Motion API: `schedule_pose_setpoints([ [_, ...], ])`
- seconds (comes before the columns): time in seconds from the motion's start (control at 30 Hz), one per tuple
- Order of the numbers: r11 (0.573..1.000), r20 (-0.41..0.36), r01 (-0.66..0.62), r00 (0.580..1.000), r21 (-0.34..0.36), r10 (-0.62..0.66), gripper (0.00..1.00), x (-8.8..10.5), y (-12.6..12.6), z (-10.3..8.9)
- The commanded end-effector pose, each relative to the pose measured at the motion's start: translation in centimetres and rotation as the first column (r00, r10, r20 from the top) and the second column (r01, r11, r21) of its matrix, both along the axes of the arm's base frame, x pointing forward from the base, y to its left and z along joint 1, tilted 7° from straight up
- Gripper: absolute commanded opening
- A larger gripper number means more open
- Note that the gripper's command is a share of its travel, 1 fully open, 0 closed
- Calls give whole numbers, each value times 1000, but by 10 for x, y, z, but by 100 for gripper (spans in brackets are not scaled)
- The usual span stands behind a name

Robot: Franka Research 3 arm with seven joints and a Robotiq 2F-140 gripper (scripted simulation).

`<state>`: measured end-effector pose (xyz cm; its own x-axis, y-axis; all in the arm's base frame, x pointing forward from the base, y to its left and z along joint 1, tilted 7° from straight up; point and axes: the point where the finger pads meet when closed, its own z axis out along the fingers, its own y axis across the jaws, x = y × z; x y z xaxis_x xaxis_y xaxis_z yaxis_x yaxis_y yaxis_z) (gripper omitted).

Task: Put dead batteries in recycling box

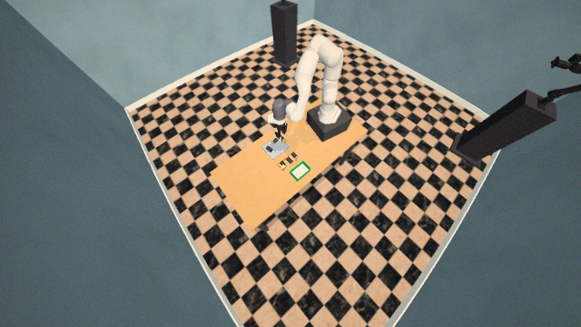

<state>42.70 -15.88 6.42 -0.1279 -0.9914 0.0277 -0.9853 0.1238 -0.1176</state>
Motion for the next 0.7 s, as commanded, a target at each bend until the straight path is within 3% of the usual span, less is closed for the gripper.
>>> schedule_pose_setpoints([
  [0.0, 1000, 5, 15, 1000, 0, -15, 16, 1, -1, -2],
  [0.27, 1000, 6, 15, 1000, 0, -15, 16, 4, -2, -22],
  [0.5, 1000, 6, 15, 1000, 0, -15, 16, 8, -3, -55],
  [0.67, 1000, 6, 15, 1000, 0, -15, 16, 9, -4, -68],
])
